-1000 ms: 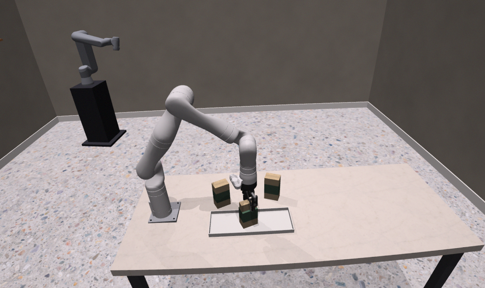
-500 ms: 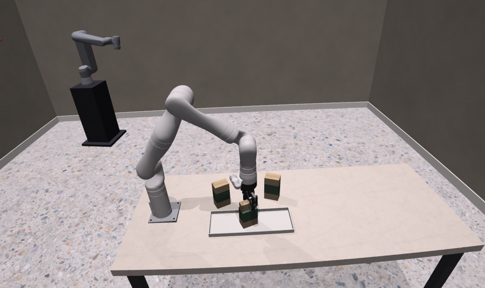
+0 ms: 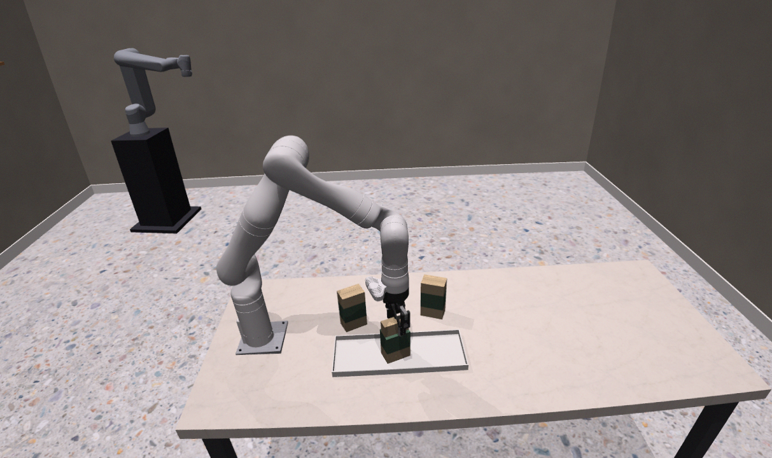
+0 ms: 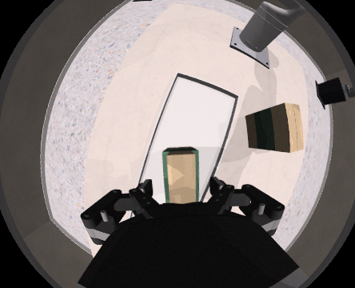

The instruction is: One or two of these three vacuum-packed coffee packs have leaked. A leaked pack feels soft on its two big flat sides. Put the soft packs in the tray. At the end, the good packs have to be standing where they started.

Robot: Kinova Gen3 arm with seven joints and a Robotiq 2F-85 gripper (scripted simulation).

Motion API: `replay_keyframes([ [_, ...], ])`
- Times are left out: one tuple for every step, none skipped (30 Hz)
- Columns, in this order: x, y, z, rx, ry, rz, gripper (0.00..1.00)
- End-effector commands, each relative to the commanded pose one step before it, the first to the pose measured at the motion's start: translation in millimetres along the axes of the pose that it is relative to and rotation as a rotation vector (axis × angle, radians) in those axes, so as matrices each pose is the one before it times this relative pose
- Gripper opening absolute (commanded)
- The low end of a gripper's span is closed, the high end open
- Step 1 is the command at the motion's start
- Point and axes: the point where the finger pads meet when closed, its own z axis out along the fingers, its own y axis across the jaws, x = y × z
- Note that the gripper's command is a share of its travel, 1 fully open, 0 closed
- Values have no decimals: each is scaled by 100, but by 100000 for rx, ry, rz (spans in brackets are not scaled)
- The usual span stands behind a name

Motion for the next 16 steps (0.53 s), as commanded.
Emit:
replay_keyframes([
  [-41,-26,-80,117,-157,1,83],
  [0,0,0,0,0,0,83],
  [0,0,0,0,0,0,83],
  [0,0,-7,0,0,0,83],
  [0,0,-48,0,0,0,83],
  [0,0,-118,0,0,0,83],
  [0,0,-206,0,0,0,83],
  [0,0,-302,0,0,0,83],
  [0,0,-397,0,0,0,83],
  [0,0,-483,0,0,0,83],
  [0,0,-555,0,0,0,83],
  [0,0,-609,0,0,0,83],
  [0,0,0,0,0,0,83],
  [0,0,0,0,0,0,83],
  [0,0,0,0,0,0,83],
  [0,0,0,0,0,0,83],
])
